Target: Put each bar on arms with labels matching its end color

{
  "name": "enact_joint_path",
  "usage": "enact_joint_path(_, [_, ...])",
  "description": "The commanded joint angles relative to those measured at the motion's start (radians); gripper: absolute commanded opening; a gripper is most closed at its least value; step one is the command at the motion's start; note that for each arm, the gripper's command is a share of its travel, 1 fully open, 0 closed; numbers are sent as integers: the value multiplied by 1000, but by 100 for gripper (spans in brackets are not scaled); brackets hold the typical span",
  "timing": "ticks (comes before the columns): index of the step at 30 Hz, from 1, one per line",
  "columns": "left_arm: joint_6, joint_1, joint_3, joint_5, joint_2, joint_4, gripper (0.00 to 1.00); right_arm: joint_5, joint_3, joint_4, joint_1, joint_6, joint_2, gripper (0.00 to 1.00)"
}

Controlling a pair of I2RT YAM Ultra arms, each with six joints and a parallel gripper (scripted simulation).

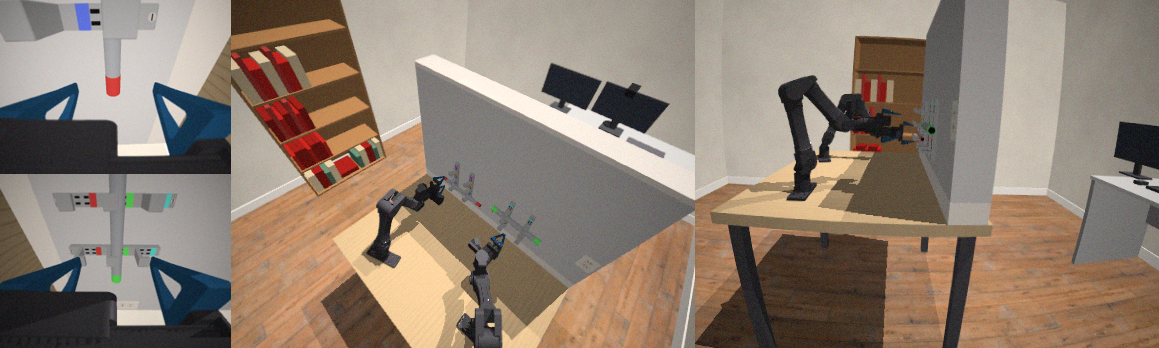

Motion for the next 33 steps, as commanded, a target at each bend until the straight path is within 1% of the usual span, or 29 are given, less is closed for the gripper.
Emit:
enact_joint_path(1, [-4,-9,50,-10,3,-18,100,6,-3,-10,9,4,-28,100])
enact_joint_path(11, [-4,-14,116,-15,37,-50,100,6,-3,-10,9,4,-28,100])
enact_joint_path(30, [-4,-23,163,-24,64,-69,100,6,-3,-10,9,4,-28,100])
enact_joint_path(33, [-4,-23,164,-24,64,-71,80,6,-3,-10,9,4,-28,100])
